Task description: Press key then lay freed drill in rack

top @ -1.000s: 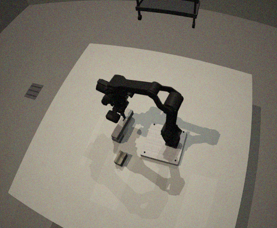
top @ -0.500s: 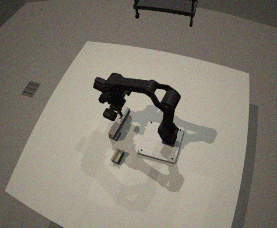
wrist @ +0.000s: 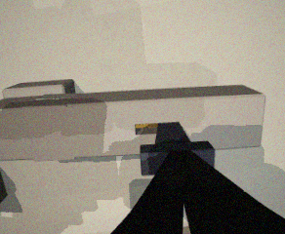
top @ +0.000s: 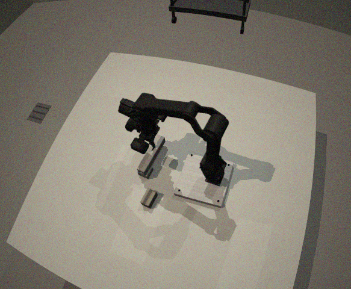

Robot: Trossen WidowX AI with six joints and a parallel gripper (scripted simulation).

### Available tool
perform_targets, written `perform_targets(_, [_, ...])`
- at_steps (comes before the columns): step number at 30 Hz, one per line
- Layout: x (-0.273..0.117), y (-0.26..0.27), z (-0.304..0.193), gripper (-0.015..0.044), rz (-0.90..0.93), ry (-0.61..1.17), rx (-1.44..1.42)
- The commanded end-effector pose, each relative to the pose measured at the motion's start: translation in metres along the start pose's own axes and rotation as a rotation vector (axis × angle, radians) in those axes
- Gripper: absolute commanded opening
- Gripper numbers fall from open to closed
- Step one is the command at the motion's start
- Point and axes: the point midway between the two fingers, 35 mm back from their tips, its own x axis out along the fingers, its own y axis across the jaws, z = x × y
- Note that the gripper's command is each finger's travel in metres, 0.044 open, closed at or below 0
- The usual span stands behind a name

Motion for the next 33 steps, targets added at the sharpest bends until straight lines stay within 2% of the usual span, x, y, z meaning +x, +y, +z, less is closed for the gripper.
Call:
perform_targets(1, [0.024, 0.005, -0.006, 0.0, 0.015, 0.065, -0.004])
perform_targets(10, [0.027, 0.005, -0.006, 0.0, 0.015, 0.065, -0.004])
perform_targets(14, [0.009, 0.004, -0.001, 0.0105, 0.015, 0.065, -0.004])
perform_targets(21, [-0.053, 0.0, 0.006, 0.0289, 0.015, 0.065, -0.004])
perform_targets(25, [-0.055, 0.0, 0.006, 0.0394, 0.015, 0.065, -0.004])
perform_targets(26, [-0.045, 0.003, 0.005, 0.042, 0.011, 0.054, -0.02])
perform_targets(27, [-0.041, 0.009, 0.007, 0.044, 0.015, 0.053, -0.084])
perform_targets(33, [0.001, 0.095, 0.013, 0.044, 0.059, 0.03, -0.845])
